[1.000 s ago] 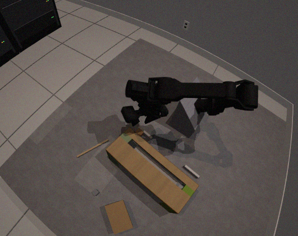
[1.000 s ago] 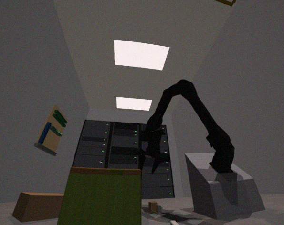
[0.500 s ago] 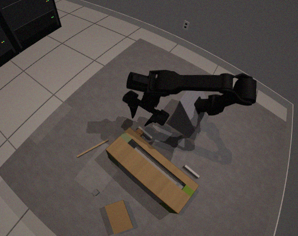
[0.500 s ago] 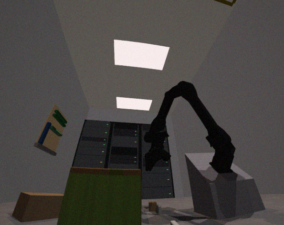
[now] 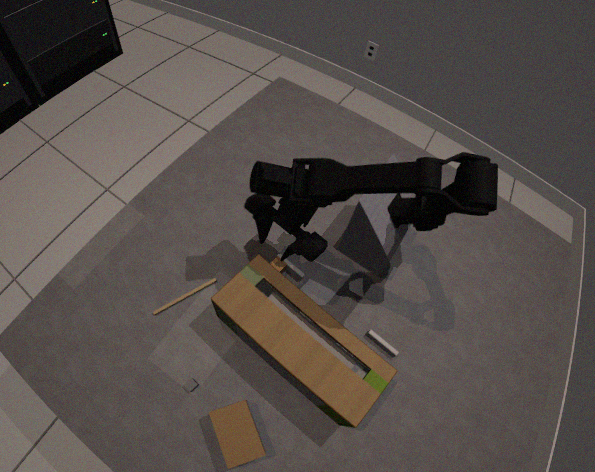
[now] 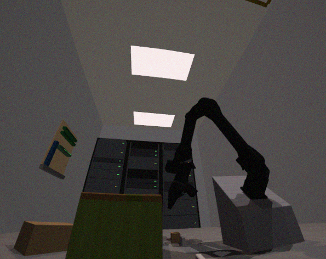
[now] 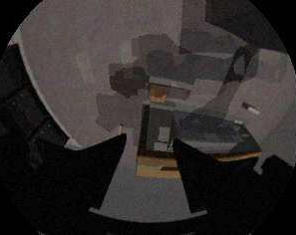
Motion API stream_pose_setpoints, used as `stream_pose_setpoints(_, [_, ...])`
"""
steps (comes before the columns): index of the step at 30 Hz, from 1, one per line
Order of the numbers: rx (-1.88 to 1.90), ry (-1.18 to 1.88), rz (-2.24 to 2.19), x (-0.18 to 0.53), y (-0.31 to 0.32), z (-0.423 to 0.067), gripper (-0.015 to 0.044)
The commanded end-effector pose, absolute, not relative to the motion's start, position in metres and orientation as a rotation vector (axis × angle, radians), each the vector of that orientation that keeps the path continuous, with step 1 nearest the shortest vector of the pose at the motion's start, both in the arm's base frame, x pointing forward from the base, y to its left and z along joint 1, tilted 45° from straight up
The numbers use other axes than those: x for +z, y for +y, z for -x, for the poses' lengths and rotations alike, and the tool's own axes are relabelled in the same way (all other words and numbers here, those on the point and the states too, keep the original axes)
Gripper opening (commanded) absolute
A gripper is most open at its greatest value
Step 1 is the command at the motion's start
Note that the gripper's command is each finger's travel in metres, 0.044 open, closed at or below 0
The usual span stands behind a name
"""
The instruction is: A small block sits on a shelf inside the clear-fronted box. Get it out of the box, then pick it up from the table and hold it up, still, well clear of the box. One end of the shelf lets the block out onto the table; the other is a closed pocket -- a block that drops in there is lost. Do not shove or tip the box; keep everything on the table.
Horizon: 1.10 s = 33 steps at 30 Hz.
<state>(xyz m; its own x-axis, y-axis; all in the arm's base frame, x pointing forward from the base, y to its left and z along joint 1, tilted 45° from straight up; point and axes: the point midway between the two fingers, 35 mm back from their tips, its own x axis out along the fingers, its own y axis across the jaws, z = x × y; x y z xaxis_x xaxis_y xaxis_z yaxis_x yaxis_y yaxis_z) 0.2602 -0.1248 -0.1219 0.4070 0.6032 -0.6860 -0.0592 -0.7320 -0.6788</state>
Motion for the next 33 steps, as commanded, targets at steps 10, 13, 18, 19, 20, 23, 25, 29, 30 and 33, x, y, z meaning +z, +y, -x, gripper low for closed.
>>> stream_pose_setpoints(10, [1.357, -0.467, 1.999, -0.158, -0.083, -0.251, 0.0285])
stream_pose_setpoints(13, [1.357, -0.466, 1.999, -0.162, -0.079, -0.252, 0.0285])
stream_pose_setpoints(18, [1.358, -0.466, 1.999, -0.167, -0.073, -0.253, 0.0285])
stream_pose_setpoints(19, [1.358, -0.466, 1.999, -0.169, -0.072, -0.254, 0.0285])
stream_pose_setpoints(20, [1.358, -0.466, 1.999, -0.17, -0.071, -0.254, 0.0285])
stream_pose_setpoints(23, [1.357, -0.466, 1.999, -0.173, -0.067, -0.254, 0.0285])
stream_pose_setpoints(25, [1.357, -0.466, 1.999, -0.175, -0.065, -0.255, 0.0285])
stream_pose_setpoints(29, [1.358, -0.468, 1.999, -0.179, -0.06, -0.255, 0.0285])
stream_pose_setpoints(30, [1.358, -0.468, 1.999, -0.18, -0.059, -0.255, 0.0285])
stream_pose_setpoints(33, [1.358, -0.469, 1.999, -0.183, -0.055, -0.255, 0.0285])
